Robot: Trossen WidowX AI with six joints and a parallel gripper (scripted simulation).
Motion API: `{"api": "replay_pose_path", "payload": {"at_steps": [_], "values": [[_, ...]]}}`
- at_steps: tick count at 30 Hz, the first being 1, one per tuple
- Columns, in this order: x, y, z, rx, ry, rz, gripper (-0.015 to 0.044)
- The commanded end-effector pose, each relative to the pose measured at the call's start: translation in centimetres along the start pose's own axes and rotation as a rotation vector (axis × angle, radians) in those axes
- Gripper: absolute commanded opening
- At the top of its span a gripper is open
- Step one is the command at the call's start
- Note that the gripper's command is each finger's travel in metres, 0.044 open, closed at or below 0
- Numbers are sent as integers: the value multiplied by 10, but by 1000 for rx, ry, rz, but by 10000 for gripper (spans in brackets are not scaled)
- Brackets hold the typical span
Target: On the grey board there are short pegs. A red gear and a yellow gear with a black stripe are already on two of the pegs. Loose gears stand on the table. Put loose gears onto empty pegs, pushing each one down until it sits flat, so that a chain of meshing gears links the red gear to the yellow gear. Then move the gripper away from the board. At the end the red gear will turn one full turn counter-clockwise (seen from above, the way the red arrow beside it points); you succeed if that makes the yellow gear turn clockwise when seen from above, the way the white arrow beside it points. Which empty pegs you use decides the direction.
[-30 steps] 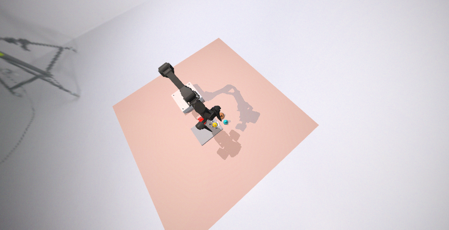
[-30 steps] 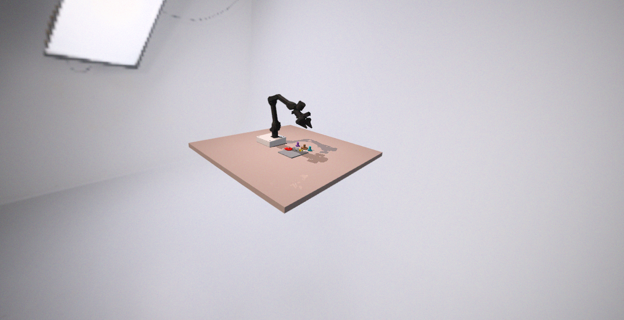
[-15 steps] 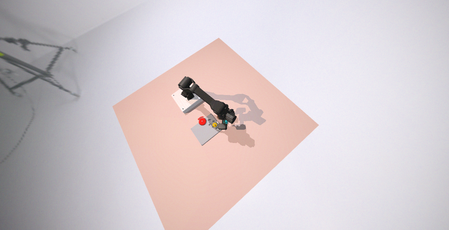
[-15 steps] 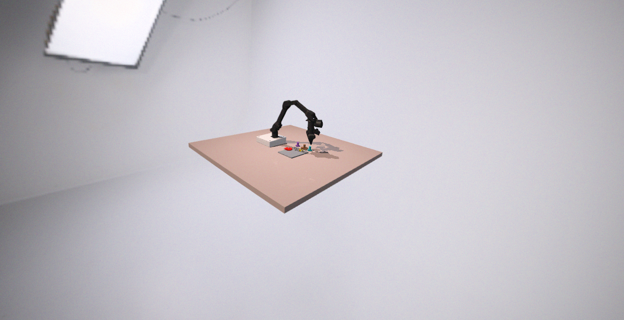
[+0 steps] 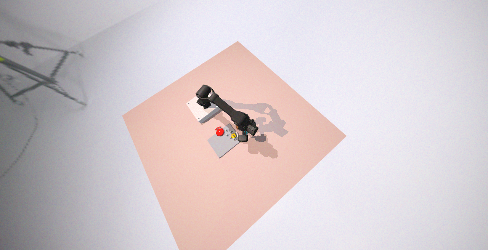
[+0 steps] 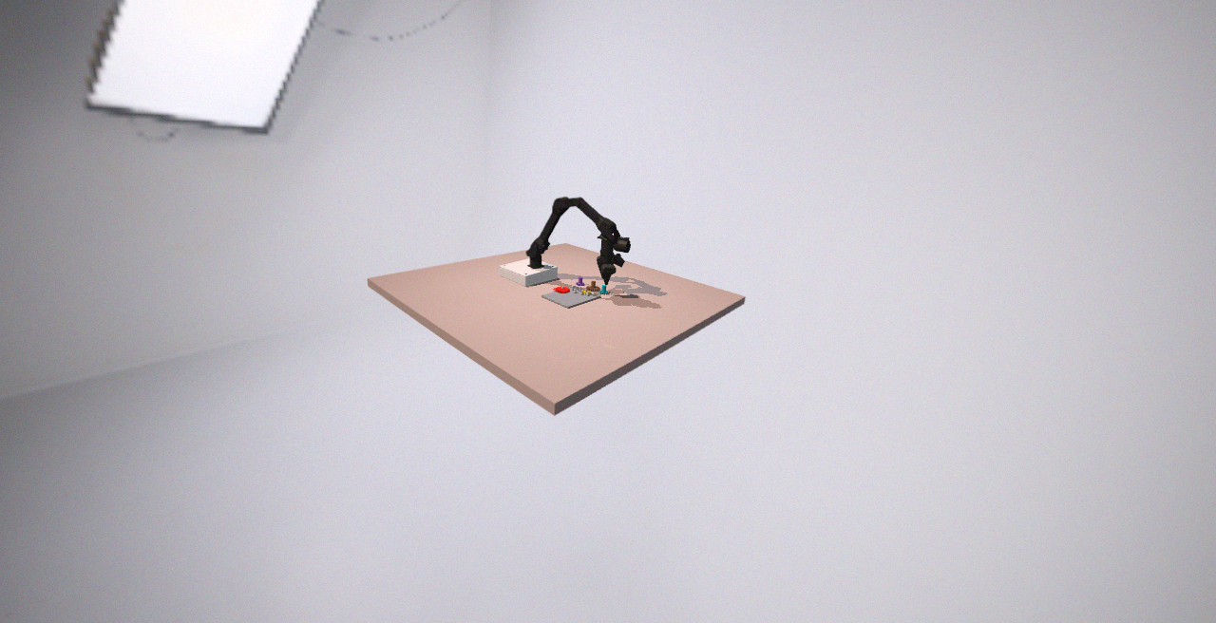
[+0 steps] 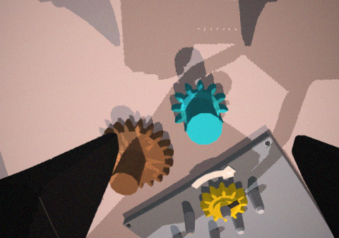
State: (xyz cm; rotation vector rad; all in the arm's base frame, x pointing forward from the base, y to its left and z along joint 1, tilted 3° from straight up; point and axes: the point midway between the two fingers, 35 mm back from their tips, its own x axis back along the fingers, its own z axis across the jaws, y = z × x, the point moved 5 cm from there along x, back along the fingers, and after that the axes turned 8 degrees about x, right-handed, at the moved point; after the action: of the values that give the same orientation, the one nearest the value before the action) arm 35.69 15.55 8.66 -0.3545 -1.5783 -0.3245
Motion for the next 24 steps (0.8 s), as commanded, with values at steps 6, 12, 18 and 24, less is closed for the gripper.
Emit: {"api": "replay_pose_path", "payload": {"at_steps": [6,12,18,24], "values": [[-15,0,0,4,2,8,440],[-25,-1,0,4,2,8,440],[-30,-1,0,4,2,8,440],[-30,-1,0,4,2,8,440]]}}
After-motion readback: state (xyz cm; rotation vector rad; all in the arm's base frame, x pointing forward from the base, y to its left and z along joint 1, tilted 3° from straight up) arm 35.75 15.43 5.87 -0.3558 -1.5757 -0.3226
